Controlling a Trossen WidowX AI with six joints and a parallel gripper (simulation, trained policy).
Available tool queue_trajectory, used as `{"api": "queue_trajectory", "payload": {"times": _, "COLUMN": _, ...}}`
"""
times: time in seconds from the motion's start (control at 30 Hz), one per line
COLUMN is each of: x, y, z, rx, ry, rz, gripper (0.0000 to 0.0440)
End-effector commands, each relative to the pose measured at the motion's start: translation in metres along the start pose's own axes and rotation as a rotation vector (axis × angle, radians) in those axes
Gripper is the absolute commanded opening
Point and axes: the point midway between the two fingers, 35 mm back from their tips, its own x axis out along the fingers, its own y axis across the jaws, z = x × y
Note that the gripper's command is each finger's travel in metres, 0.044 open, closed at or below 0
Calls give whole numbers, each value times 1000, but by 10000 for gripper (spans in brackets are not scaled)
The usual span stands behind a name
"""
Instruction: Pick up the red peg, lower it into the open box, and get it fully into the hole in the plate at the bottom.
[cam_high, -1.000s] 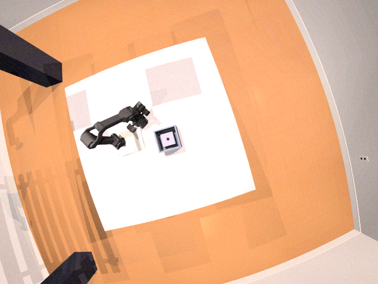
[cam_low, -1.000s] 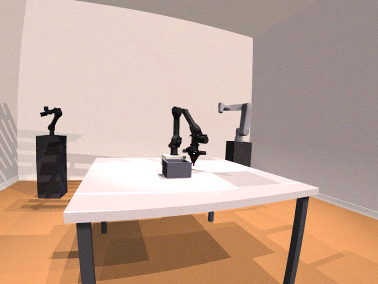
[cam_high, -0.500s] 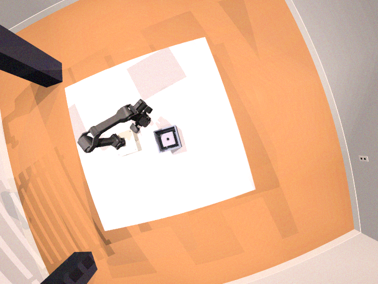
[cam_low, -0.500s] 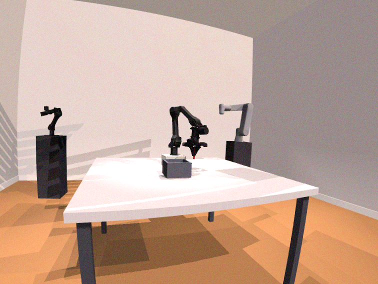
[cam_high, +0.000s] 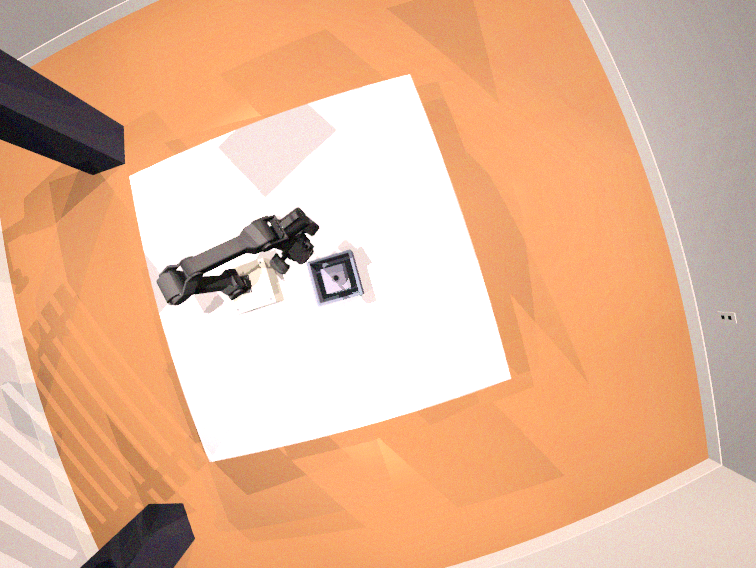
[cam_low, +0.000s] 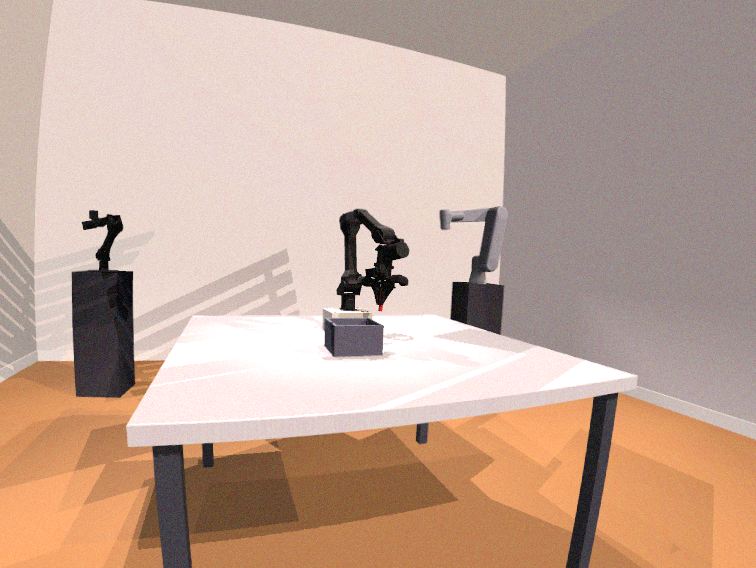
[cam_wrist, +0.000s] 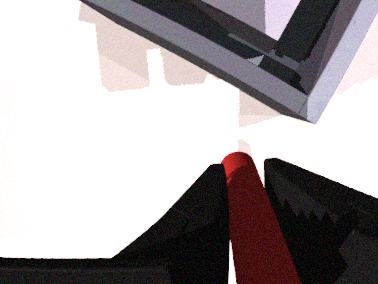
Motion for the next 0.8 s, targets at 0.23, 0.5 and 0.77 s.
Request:
{"api": "queue_trajectory", "payload": {"times": 0.23, "x": 7, "y": -3, "z": 47, "rx": 74, "ry": -31, "rz": -5, "gripper": 0}}
{"api": "queue_trajectory", "payload": {"times": 0.5, "x": 19, "y": -8, "z": 75, "rx": 130, "ry": -41, "rz": -10, "gripper": 0}}
{"api": "queue_trajectory", "payload": {"times": 0.77, "x": 35, "y": -14, "z": 99, "rx": 180, "ry": -37, "rz": -17, "gripper": 5}}
